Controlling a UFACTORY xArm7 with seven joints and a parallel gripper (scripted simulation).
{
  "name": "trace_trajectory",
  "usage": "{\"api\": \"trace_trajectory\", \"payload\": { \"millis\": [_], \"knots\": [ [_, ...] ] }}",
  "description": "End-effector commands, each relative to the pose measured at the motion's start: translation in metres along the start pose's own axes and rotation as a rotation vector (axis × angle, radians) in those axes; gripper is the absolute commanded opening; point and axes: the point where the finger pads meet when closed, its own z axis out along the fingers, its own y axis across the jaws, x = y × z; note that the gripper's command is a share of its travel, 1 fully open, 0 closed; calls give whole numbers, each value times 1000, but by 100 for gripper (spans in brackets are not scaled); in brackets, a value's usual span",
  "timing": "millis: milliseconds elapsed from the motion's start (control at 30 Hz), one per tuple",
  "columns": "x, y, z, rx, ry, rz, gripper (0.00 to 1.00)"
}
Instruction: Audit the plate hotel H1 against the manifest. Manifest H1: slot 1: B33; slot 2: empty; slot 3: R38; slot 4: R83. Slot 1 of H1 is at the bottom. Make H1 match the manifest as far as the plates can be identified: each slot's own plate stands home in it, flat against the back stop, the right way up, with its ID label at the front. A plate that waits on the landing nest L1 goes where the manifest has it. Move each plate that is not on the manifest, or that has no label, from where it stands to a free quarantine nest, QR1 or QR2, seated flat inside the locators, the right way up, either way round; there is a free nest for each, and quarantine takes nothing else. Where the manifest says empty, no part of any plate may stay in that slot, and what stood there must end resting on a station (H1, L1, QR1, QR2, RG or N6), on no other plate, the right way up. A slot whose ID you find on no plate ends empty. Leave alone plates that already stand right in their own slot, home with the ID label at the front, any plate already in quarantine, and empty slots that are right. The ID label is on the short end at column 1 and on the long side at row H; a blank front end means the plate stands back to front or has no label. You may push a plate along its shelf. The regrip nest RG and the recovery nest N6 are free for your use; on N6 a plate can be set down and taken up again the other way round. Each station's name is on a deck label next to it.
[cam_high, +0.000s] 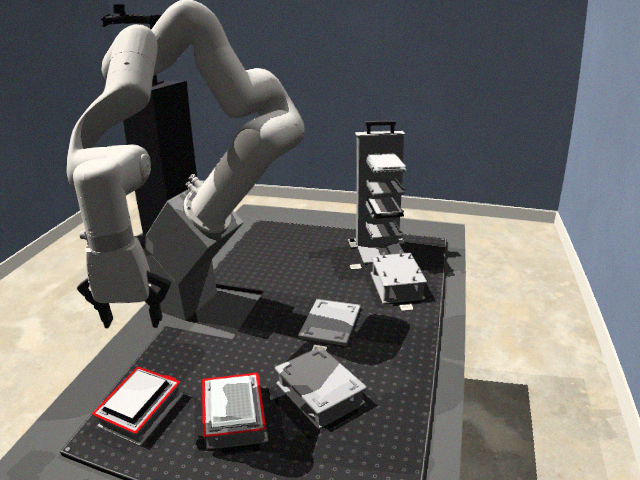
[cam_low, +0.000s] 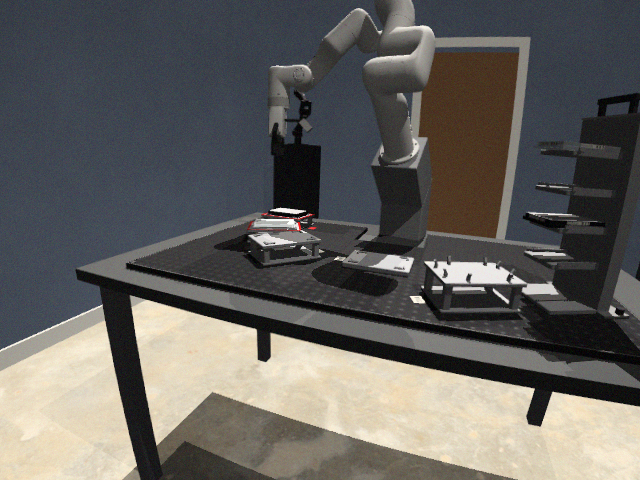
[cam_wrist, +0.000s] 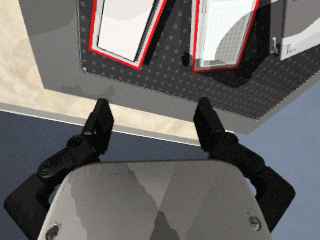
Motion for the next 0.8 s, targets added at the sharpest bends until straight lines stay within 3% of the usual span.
{"api": "trace_trajectory", "payload": {
  "millis": [0,167,667,767],
  "knots": [
    [-9,22,-2,0,-2,-52,100],
    [-14,36,-2,0,-2,-52,100],
    [-21,111,-2,0,-3,-52,100],
    [-22,116,-2,0,-3,-52,100]
  ]
}}
